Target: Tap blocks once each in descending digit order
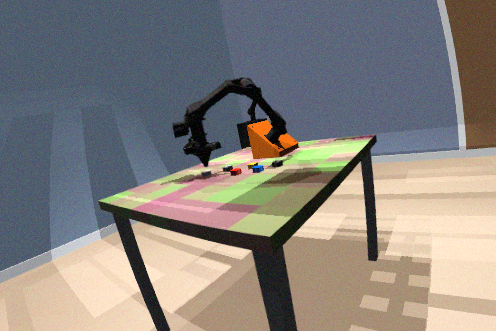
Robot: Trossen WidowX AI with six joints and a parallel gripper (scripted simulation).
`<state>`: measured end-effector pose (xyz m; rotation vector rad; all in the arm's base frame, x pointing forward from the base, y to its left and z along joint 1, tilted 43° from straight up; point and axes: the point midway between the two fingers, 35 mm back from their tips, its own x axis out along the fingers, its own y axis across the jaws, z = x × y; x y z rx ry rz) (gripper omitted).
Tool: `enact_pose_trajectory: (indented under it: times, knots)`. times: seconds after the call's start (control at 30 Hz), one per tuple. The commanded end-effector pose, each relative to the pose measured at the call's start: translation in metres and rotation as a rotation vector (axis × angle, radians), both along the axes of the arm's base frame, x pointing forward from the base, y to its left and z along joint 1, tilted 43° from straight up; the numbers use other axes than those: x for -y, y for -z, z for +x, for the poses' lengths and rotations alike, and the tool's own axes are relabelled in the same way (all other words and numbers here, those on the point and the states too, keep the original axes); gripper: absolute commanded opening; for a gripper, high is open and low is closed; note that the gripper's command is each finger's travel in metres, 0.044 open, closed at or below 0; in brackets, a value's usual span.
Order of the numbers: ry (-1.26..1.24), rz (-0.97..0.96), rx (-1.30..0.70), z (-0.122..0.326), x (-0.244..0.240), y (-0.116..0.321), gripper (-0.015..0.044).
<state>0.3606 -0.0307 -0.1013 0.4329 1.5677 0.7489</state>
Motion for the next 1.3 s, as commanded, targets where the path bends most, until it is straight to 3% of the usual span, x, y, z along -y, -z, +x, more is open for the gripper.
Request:
enact_pose_trajectory:
  times: [0.0,0.77,1.07,1.27]
  knots:
    - [0.022,-0.002,0.013,0.002,0.002,0.0,0.002]
    - [0.022,0.0,0.013,-0.002,-0.017,0.021,0.002]
    - [0.022,-0.003,0.013,0.004,0.011,-0.008,0.002]
    - [0.022,-0.004,0.012,0.012,0.058,-0.061,0.002]
